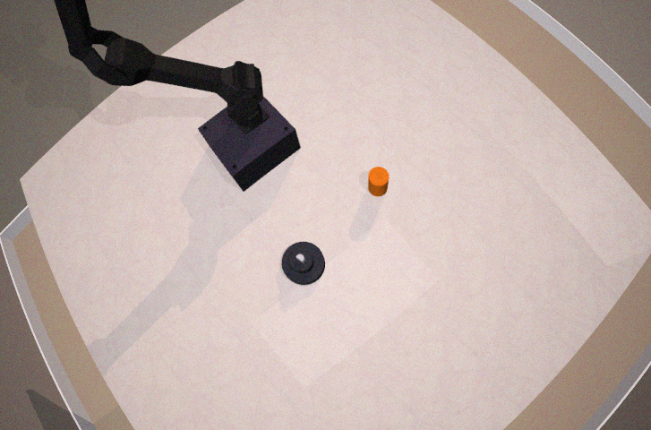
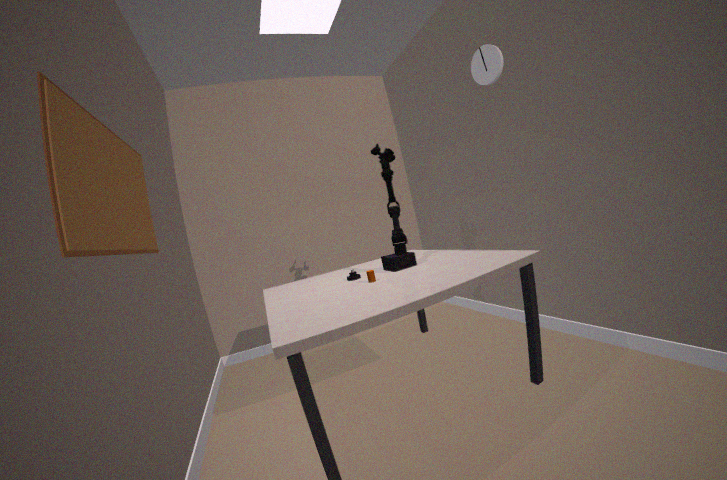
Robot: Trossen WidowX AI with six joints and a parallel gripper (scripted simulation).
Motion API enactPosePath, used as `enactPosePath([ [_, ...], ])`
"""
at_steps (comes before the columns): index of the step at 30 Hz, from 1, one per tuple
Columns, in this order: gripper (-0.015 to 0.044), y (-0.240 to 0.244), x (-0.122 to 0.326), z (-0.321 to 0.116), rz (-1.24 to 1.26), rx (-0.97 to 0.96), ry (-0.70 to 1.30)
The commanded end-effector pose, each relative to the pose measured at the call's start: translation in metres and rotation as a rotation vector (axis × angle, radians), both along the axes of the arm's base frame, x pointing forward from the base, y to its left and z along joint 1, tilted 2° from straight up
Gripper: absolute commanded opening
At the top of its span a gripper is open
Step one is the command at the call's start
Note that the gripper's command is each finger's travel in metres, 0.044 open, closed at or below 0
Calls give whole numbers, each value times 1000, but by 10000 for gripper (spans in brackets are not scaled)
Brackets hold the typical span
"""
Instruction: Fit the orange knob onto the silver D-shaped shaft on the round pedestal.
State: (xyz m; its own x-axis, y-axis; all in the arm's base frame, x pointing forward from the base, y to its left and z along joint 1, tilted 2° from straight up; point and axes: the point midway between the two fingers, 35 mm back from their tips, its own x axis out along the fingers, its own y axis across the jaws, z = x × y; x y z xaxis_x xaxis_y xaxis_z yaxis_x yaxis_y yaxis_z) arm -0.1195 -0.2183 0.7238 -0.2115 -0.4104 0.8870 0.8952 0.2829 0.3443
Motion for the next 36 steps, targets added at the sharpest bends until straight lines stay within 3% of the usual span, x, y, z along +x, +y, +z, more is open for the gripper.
enactPosePath([
  [1, 426, 0, 0, 0, 0, 0, 0],
  [17, 440, 191, 102, 34, 393, -515, 204],
  [21, 440, 243, 141, 27, 528, -625, 315],
  [31, 440, 313, 208, -4, 707, -736, 544],
  [36, 440, 358, 263, -40, 888, -754, 743],
])
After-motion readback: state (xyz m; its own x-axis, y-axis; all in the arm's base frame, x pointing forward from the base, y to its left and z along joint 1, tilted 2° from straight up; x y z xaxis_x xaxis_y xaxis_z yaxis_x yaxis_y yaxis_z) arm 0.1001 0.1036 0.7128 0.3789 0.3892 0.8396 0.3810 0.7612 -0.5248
